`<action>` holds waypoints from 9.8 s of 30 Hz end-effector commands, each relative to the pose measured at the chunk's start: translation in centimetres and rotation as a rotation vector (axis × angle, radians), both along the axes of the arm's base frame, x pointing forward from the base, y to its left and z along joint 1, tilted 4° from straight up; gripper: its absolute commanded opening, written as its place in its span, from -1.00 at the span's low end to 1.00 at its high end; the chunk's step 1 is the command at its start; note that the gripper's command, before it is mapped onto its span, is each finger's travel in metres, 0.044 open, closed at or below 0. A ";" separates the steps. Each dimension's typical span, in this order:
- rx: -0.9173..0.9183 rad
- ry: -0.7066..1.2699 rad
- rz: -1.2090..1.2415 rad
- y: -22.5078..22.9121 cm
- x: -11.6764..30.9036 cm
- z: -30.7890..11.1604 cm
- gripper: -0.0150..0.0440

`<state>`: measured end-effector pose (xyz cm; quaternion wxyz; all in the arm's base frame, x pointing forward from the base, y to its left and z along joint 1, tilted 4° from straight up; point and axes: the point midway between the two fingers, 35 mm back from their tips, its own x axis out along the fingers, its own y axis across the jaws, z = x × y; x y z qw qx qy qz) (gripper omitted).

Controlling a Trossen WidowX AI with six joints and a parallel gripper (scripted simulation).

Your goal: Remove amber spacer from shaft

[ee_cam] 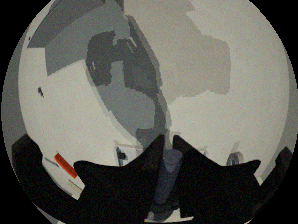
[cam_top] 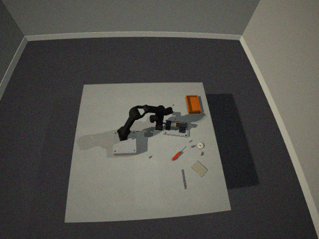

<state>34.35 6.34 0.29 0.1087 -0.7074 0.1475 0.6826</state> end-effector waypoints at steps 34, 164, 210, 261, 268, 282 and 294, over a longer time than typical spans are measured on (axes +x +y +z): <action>0.003 0.002 -0.002 0.2 -0.5 0.0 -0.49; 0.004 0.003 -0.002 0.8 -1.8 -0.1 -0.49; 0.004 0.004 -0.002 0.9 -2.3 -0.1 -0.49; 0.003 0.002 -0.002 0.3 -0.8 0.0 -0.49; 0.003 0.002 -0.002 0.2 -0.5 0.0 -0.49; 0.003 0.001 -0.002 0.0 0.0 0.0 -0.49; 0.003 0.001 -0.002 -0.2 0.4 0.0 -0.49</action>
